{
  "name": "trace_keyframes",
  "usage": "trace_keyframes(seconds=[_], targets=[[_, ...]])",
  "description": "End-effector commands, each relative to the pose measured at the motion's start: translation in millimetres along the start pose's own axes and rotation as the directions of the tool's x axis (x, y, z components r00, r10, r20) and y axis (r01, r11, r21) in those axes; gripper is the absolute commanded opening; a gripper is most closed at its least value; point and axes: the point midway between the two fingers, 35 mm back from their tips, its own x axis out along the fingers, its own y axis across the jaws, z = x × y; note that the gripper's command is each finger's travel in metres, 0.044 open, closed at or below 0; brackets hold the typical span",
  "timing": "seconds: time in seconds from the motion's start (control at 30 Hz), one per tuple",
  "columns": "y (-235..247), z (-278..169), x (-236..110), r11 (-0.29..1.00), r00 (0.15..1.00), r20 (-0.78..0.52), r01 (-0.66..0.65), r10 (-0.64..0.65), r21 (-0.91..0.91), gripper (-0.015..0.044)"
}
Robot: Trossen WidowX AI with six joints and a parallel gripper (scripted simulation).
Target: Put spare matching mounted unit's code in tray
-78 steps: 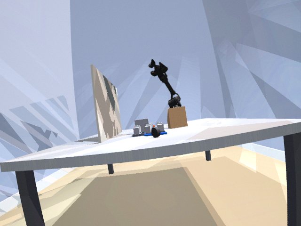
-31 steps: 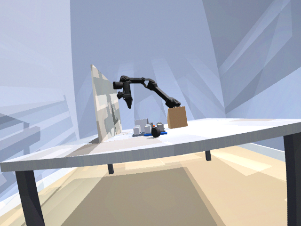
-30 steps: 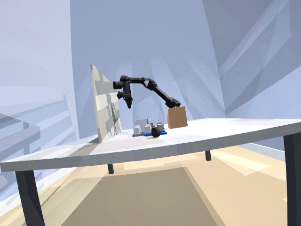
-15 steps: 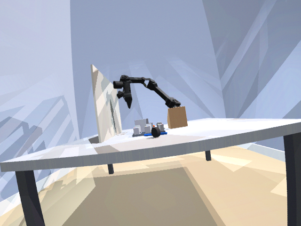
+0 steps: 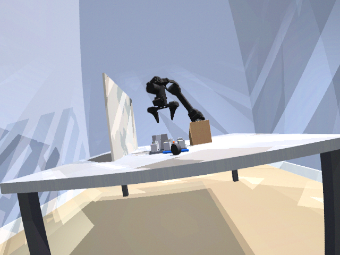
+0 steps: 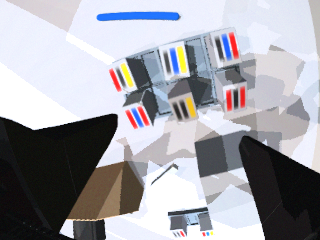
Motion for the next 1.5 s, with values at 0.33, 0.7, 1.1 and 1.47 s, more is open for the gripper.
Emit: trace_keyframes(seconds=[0.33, 0.7, 1.1, 1.47], targets=[[92, 4, 51, 0.877, 0.999, -0.025, 0.010, -0.025, -0.480, 0.0361], [88, 8, 74, 0.877, 0.999, -0.026, 0.011, -0.026, -0.480, 0.0300], [87, 10, 90, 0.877, 0.999, -0.025, 0.011, -0.026, -0.480, 0.0300], [87, 10, 108, 0.877, 0.999, -0.025, 0.011, -0.027, -0.480, 0.0300]])
